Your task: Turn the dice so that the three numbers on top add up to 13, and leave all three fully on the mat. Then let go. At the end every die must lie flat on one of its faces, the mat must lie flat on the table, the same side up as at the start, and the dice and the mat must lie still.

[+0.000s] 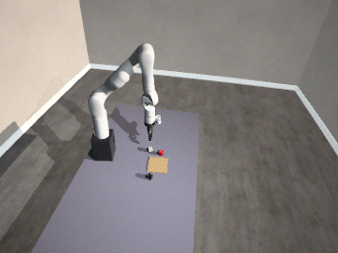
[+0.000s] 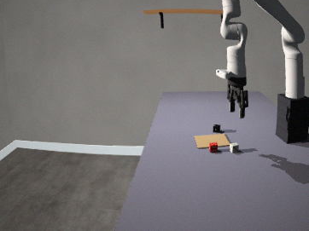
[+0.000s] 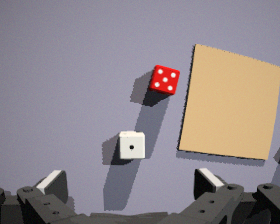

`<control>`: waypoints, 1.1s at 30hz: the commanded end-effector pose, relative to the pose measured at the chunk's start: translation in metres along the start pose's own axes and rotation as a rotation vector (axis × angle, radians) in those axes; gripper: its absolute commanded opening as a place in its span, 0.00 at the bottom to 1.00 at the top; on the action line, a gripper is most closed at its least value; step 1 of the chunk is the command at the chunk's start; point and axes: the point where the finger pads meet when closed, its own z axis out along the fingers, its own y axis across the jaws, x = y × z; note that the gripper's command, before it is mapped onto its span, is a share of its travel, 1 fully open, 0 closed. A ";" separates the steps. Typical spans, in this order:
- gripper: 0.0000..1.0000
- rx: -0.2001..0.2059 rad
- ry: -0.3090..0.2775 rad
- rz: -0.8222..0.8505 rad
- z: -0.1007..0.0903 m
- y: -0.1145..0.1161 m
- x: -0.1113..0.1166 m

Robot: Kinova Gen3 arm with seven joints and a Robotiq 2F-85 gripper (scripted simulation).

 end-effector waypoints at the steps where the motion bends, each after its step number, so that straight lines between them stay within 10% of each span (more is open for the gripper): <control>1: 1.00 0.000 0.001 0.001 0.000 0.001 0.001; 33: 1.00 -0.004 0.008 -0.141 0.002 0.002 0.003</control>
